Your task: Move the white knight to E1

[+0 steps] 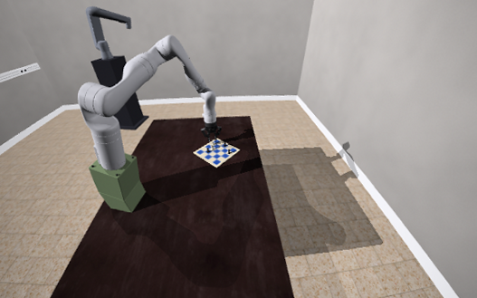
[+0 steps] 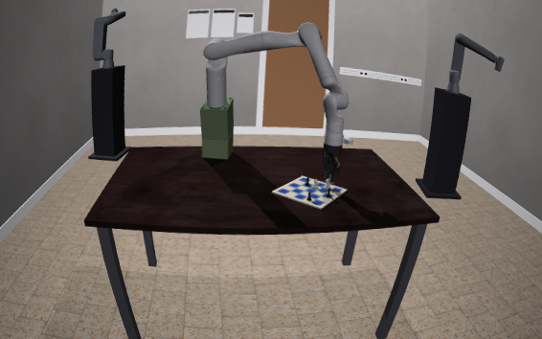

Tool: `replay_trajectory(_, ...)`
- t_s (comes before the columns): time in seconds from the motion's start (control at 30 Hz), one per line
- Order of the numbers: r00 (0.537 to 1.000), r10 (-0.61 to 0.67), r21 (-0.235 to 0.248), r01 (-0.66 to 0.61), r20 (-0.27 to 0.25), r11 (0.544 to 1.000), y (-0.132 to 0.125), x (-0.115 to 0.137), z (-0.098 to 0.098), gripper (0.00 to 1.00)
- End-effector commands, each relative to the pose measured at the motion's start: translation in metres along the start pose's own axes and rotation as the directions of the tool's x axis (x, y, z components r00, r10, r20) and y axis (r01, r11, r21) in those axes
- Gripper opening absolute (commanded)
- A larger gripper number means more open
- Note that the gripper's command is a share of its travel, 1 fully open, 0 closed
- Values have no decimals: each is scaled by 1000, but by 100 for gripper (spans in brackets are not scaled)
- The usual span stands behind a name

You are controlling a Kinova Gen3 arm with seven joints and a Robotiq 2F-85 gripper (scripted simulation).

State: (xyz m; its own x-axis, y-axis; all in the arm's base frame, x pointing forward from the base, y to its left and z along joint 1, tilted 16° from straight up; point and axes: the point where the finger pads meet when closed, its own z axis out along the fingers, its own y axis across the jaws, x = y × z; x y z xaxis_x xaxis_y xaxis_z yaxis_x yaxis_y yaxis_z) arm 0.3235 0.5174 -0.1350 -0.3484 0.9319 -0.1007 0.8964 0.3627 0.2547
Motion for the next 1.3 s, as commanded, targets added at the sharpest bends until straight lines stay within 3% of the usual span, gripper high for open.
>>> replay_trajectory(0.0,1000,1,2,-1,5,1000,0,-3,7,37)
replay_trajectory(1.27,1000,1,2,-1,5,1000,0,-3,13,37)
